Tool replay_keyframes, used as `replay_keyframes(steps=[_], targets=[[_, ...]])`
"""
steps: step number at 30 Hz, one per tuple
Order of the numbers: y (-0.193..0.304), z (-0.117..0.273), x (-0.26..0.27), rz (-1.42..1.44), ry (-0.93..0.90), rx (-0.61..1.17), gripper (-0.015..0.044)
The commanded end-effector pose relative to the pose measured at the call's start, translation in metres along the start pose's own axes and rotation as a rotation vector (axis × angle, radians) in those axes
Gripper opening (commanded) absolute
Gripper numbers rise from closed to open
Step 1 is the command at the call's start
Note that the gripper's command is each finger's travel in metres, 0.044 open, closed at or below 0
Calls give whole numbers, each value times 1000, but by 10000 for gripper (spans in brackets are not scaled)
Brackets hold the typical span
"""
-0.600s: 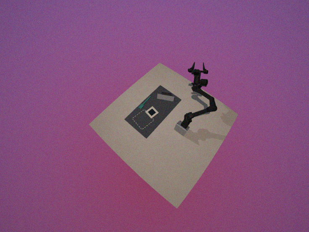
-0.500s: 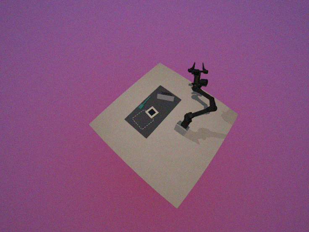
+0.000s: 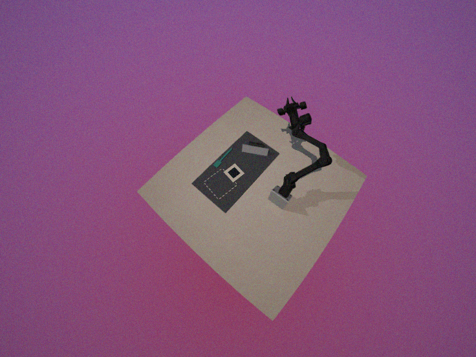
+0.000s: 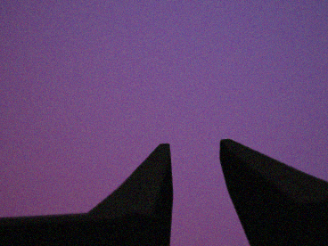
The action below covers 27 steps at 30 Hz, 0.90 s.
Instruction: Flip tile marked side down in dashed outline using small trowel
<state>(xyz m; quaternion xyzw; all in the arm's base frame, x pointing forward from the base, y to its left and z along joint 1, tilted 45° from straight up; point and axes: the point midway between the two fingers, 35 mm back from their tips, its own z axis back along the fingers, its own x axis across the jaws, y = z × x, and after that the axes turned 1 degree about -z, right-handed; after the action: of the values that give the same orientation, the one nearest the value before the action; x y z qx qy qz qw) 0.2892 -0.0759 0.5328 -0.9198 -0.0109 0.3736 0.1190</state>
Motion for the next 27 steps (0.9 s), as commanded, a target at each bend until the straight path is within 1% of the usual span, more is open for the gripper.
replay_keyframes(steps=[1, 3, 14, 20, 27], targets=[[8, -5, 15, 5, -49, 34, 100], [12, -7, 23, 2, -79, 56, 100], [61, -15, 99, -10, -369, 291, 100], [86, -8, 136, 6, -520, 428, 100], [114, 10, 174, 41, -693, 592, 100]])
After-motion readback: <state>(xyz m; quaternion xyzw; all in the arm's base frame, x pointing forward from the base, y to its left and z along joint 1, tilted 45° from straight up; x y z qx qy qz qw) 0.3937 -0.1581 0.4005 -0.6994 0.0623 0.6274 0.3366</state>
